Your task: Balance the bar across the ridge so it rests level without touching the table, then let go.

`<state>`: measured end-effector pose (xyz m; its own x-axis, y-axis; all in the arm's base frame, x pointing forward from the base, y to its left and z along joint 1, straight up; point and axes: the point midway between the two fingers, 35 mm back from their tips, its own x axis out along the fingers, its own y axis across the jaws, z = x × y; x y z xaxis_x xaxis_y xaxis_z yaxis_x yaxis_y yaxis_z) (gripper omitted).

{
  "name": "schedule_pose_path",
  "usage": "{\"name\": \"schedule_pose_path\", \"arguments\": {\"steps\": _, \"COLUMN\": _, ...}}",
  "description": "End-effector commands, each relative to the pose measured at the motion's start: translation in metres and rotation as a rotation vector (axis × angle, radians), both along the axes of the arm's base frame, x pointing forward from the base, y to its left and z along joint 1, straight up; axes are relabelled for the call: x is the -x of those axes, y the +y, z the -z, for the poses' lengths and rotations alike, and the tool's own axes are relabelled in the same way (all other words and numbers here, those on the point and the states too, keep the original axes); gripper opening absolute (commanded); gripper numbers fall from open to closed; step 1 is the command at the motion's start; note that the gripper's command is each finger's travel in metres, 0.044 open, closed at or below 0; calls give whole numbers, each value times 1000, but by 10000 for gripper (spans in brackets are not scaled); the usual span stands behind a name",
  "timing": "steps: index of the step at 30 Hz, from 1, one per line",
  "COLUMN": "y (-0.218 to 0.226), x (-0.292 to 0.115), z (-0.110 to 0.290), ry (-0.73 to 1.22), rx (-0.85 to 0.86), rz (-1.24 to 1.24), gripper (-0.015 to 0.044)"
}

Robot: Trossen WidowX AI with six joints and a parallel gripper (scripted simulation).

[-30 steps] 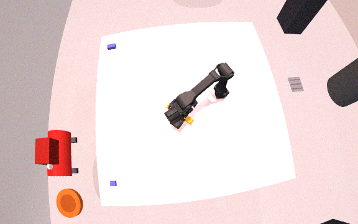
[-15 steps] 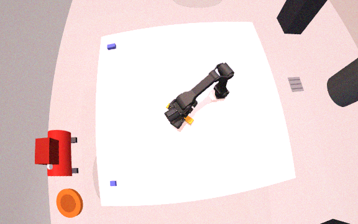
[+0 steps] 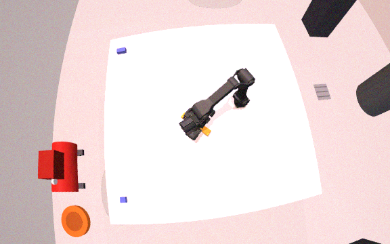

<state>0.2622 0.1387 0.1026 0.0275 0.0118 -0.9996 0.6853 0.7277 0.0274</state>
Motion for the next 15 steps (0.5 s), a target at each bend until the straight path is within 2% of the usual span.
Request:
{"name": "schedule_pose_path", "arguments": {"steps": 1, "y": 0, "x": 0, "z": 0, "ry": 0, "rx": -3, "rz": 4, "gripper": 0}}
{"name": "schedule_pose_path", "arguments": {"steps": 15, "y": 0, "x": 0, "z": 2, "ry": 0, "rx": -3, "rz": 4, "gripper": 0}}
